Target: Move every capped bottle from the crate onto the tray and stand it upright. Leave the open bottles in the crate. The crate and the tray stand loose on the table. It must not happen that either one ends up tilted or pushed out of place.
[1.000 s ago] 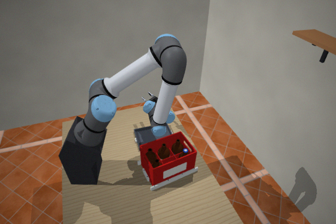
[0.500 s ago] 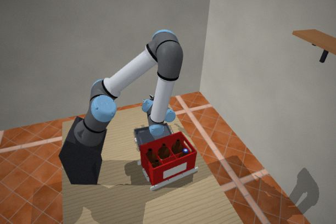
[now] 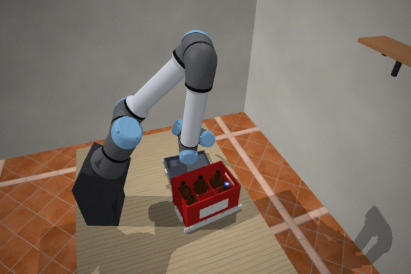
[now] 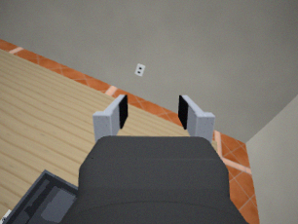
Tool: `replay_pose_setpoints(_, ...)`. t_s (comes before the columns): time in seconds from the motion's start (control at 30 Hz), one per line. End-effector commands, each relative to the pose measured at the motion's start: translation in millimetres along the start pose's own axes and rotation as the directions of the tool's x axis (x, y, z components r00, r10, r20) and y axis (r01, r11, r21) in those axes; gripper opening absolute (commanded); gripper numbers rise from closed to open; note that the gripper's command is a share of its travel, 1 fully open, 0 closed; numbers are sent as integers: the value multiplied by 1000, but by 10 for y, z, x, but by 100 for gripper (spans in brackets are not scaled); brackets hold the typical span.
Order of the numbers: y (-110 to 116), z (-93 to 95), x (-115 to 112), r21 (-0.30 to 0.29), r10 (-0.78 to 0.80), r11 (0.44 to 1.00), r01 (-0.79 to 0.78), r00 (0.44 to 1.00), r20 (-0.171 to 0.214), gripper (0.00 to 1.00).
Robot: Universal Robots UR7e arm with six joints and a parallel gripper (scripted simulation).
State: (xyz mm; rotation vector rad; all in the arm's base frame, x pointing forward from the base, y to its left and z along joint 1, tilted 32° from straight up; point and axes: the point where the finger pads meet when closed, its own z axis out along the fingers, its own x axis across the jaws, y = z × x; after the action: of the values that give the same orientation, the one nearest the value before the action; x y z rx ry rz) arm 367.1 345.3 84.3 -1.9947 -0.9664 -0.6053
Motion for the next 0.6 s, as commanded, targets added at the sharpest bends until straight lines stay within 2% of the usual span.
replay_pose_setpoints(0.0, 64, -184, -47, -71, 18, 997, -17, 1000, 12, 100)
replay_pose_setpoints(0.17, 121, -334, -90, -132, 35, 991, -32, 999, 22, 100)
replay_pose_setpoints(0.23, 121, -334, -90, -132, 35, 991, -32, 999, 22, 100)
replay_pose_setpoints(0.27, 92, -246, -55, -101, 23, 995, -22, 1000, 14, 100)
replay_pose_setpoints(0.57, 194, -517, -134, -210, 54, 977, -47, 998, 31, 100)
